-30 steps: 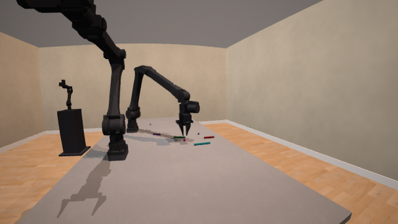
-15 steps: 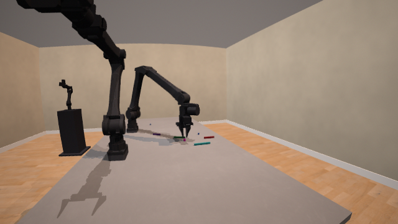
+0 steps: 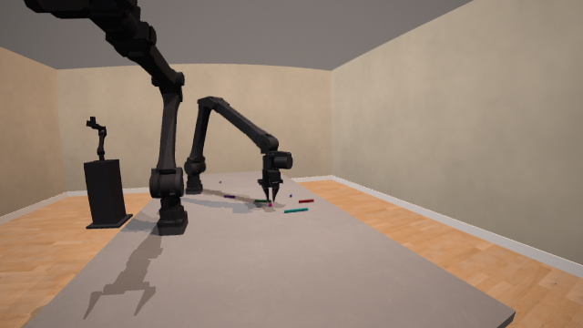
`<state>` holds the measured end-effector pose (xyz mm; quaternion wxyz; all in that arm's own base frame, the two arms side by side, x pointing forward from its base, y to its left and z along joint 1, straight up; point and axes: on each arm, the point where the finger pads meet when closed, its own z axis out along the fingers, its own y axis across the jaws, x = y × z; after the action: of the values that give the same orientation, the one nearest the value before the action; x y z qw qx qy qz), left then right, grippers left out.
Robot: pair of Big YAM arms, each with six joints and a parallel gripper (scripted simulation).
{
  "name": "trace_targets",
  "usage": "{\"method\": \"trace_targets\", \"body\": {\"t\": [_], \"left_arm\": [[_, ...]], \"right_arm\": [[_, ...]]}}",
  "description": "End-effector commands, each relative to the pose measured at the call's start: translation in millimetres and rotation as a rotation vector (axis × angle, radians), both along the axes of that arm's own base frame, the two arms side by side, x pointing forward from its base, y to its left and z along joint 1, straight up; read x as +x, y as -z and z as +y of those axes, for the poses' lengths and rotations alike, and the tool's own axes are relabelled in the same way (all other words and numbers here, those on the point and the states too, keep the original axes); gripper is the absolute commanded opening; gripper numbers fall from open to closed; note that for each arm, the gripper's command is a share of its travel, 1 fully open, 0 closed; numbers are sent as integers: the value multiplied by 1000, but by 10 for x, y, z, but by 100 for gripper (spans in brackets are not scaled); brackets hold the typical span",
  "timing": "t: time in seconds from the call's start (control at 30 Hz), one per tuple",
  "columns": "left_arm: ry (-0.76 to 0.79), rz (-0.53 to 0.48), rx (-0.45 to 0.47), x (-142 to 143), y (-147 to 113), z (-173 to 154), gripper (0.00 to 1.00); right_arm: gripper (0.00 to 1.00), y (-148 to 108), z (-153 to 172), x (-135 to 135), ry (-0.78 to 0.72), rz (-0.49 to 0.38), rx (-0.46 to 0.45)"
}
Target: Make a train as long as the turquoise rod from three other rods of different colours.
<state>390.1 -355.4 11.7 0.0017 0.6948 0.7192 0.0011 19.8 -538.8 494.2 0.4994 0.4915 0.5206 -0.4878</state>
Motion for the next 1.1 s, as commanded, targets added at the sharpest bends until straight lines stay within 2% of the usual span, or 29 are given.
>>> {"method": "trace_targets", "body": {"t": [0.0, 1.07], "left_arm": [[22, 2, -4, -17, 49, -23, 23], [20, -6, -11, -3, 6, -20, 23]], "right_arm": [[100, -63, -58, -28, 9, -18, -25], [100, -63, -58, -28, 9, -18, -25]]}}
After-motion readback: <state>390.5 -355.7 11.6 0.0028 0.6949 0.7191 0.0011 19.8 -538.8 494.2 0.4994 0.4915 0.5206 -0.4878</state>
